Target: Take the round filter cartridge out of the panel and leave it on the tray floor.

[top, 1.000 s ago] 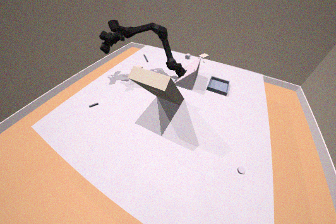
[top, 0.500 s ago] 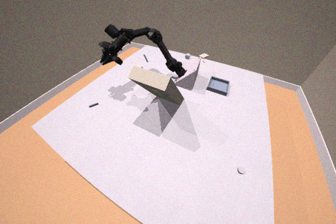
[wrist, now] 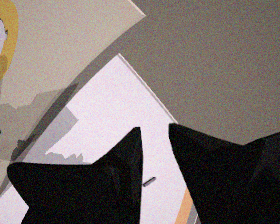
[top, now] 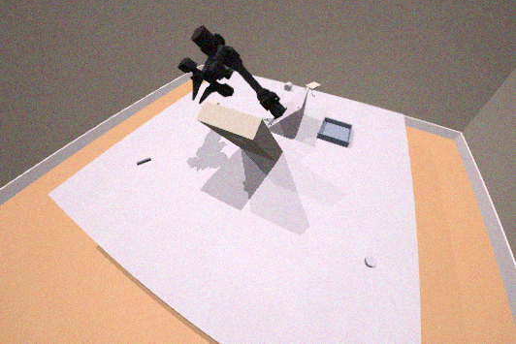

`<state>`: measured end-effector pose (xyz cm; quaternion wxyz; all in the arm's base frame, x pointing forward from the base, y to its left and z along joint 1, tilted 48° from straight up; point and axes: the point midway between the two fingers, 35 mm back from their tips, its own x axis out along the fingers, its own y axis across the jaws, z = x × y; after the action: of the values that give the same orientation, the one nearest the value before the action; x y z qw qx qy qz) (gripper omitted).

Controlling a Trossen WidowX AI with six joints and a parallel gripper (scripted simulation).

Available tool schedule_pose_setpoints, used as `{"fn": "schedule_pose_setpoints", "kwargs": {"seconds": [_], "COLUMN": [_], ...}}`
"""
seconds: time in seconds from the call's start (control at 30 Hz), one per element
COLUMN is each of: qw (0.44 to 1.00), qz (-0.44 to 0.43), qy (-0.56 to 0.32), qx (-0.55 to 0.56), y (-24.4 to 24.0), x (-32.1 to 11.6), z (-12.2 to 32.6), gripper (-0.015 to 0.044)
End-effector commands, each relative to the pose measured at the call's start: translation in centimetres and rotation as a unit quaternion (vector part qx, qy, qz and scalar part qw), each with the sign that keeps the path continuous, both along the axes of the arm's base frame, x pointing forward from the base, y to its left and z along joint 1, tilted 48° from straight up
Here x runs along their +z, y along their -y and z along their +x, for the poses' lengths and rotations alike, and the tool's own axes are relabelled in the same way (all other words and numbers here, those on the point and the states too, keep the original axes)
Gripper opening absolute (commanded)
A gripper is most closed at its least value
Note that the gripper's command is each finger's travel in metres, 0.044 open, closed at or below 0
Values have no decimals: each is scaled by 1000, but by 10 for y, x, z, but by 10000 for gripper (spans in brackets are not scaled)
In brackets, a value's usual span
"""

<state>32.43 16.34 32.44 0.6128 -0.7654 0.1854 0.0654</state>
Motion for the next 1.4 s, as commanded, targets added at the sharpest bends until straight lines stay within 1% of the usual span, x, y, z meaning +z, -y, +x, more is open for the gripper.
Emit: {"fn": "schedule_pose_setpoints", "kwargs": {"seconds": [0.0, 0.07, 0.13, 0.2, 0.27, 0.3, 0.33, 0.37, 0.83, 1.37], "qw": [989, 979, 958, 910, 840, 809, 788, 781, 781, 782], "qz": [-126, -175, -252, -375, -497, -543, -569, -578, -578, -576], "qy": [-52, -67, -89, -115, -132, -136, -137, -138, -138, -142], "qx": [61, 78, 101, 137, 171, 183, 189, 191, 191, 193], "y": [-30, -38, -47, -61, -73, -77, -80, -80, -80, -76], "x": [-33, -44, -62, -88, -111, -119, -124, -125, -126, -136], "z": [-25, -32, -42, -58, -77, -84, -88, -90, -89, -66], "gripper": [95, 95, 95, 95, 95, 95, 95, 95, 95, 95]}}
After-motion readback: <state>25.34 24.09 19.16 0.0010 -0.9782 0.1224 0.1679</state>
